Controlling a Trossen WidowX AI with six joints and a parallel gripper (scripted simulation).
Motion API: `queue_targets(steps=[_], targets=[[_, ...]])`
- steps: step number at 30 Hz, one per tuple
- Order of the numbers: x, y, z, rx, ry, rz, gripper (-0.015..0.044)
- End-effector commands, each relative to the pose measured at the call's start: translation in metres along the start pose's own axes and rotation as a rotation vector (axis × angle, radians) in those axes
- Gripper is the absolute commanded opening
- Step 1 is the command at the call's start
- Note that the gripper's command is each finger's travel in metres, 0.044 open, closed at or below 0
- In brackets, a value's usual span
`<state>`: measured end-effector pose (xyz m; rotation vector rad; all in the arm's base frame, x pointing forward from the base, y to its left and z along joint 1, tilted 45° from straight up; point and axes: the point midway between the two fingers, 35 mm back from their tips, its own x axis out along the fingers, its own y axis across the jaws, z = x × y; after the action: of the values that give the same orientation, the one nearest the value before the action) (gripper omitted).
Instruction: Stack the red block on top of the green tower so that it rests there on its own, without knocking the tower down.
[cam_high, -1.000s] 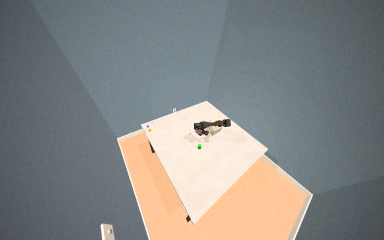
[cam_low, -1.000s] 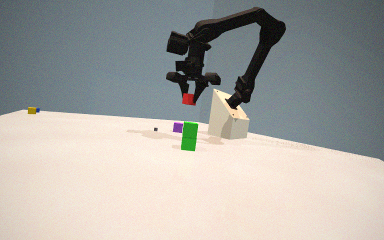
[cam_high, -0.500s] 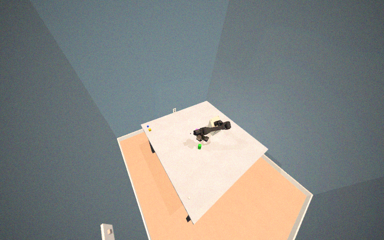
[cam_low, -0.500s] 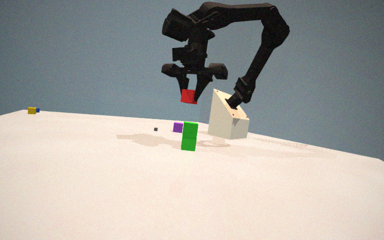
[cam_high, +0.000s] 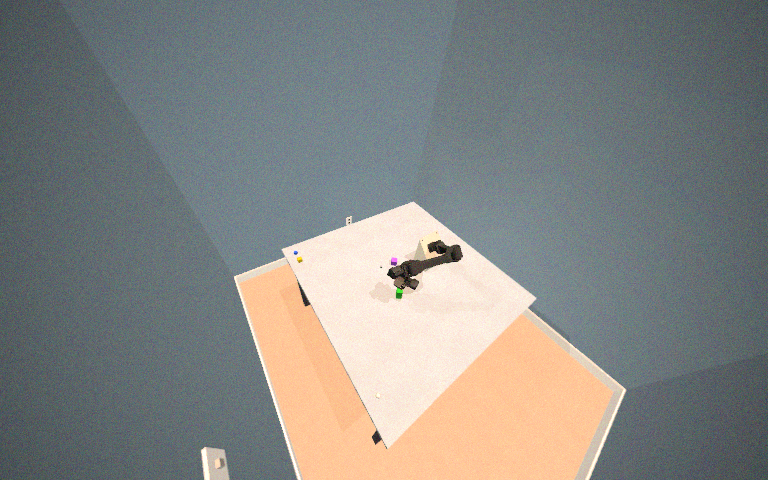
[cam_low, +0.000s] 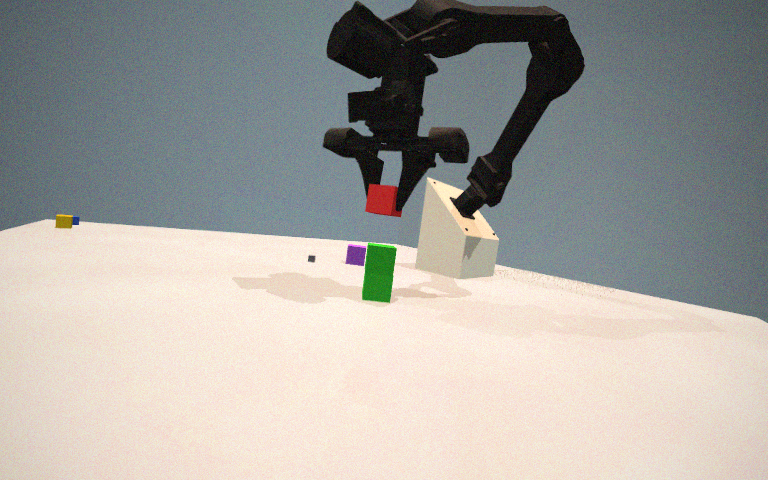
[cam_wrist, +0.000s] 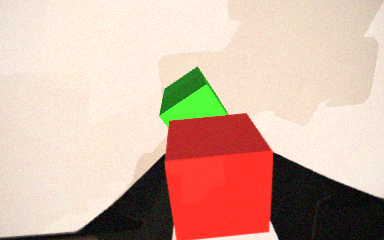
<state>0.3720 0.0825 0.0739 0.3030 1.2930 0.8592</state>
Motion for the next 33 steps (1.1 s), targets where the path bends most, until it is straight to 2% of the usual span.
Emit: queue_targets(steps=[1,12,33], targets=[[0.01,0.003,-0.002,0.004,0.008,0.009,0.0],[0.04,0.003,-0.002,0.004,0.007,0.01,0.0],[0.04,0.003,-0.002,0.004,0.007,0.01,0.0]])
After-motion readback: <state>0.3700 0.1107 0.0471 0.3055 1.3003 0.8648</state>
